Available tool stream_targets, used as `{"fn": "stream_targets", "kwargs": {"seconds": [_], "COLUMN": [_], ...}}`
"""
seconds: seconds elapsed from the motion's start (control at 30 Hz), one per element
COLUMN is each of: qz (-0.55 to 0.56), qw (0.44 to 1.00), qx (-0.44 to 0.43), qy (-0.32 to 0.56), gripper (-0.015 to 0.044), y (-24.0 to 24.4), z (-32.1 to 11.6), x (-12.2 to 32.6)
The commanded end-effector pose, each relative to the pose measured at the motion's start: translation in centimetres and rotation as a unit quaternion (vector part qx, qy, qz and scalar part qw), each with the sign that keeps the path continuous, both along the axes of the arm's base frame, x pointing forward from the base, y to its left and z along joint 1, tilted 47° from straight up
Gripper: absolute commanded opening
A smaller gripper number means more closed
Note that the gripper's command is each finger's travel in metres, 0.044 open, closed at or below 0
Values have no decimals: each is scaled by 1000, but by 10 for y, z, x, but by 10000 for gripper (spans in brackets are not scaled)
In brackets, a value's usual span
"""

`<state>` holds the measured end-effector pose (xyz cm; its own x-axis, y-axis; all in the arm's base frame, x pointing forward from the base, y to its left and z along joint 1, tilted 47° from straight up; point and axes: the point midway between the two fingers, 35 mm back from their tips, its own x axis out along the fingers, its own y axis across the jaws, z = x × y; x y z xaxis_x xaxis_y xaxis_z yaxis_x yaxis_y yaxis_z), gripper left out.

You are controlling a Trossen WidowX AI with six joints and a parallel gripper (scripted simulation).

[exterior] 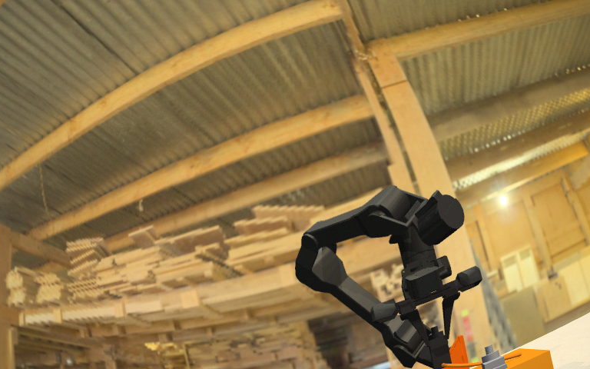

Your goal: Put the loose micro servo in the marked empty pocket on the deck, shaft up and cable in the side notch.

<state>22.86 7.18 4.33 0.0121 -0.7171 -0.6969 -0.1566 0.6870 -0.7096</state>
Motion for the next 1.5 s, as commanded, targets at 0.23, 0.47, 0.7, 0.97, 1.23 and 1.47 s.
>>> {"fn": "stream_targets", "kwargs": {"seconds": [0.23,0.47,0.7,0.97,1.23,1.47], "qz": [-25,-25,-25,-25,-25,-25], "qw": [999,999,999,999,999,999], "qx": [-1,-1,-1,0,-1,-1], "qy": [-28,-29,-30,-30,-31,-31], "gripper": [0,0,0,0,0,0], "y": [0,2,4,6,7,5], "z": [1,0,-1,-2,-3,-5], "x": [4,30,57,87,109,110]}}
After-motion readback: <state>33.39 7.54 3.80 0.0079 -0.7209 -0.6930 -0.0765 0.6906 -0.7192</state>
